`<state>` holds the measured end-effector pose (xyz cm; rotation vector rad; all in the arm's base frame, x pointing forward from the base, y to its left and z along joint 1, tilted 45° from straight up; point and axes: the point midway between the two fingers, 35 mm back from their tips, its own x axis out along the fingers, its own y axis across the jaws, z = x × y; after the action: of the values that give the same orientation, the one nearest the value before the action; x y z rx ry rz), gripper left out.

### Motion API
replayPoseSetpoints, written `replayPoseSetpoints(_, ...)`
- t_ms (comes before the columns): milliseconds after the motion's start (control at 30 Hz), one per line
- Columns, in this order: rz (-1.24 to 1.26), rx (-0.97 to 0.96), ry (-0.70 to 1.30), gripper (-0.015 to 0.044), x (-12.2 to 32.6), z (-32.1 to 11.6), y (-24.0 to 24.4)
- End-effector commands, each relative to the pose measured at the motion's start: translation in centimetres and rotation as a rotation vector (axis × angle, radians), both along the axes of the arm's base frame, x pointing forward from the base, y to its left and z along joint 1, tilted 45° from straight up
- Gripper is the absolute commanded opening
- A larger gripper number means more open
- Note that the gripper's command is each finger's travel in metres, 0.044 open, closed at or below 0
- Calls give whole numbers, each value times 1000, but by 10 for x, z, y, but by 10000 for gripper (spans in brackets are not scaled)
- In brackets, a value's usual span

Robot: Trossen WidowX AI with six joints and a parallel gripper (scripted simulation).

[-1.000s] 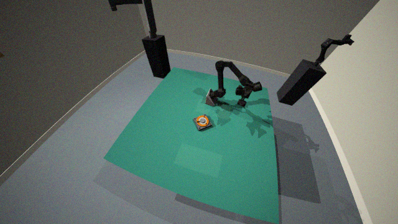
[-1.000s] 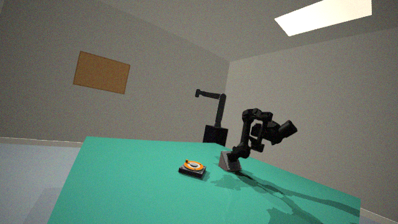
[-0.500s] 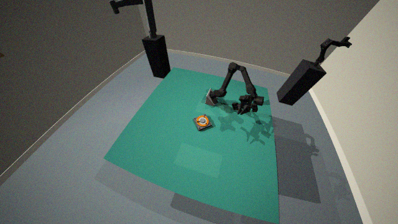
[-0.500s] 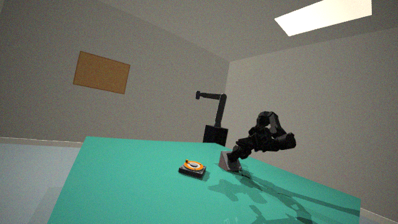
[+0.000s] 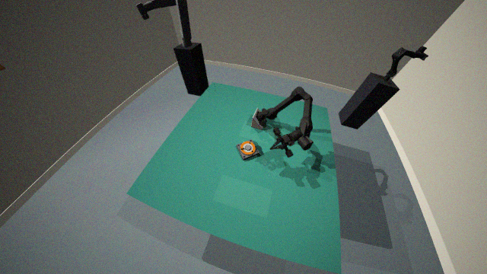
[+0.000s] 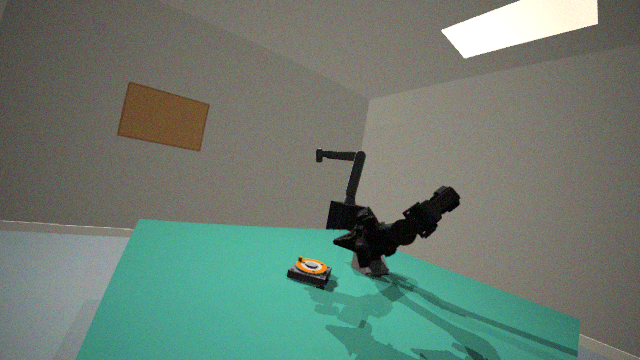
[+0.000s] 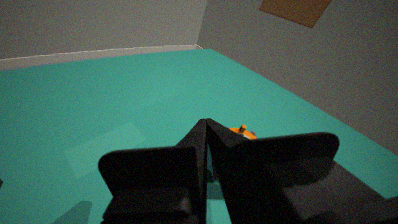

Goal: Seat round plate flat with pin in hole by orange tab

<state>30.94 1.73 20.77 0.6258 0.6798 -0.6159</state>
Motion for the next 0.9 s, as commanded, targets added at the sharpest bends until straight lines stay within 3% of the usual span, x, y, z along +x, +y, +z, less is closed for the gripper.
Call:
replayPoseSetpoints(0,207,-3,326,0,12,-49,-21)
replayPoseSetpoints(233,558,155,607,0,17,-107,-48)
replayPoseSetpoints(367,727,277,643,0,17,-129,-61)
replayPoseSetpoints(567,1002,523,513,0,19,-160,-88)
replayPoseSetpoints(733,1106,627,339,0,21,-174,-107)
replayPoseSetpoints(867,1110,632,327,0,22,-173,-107)
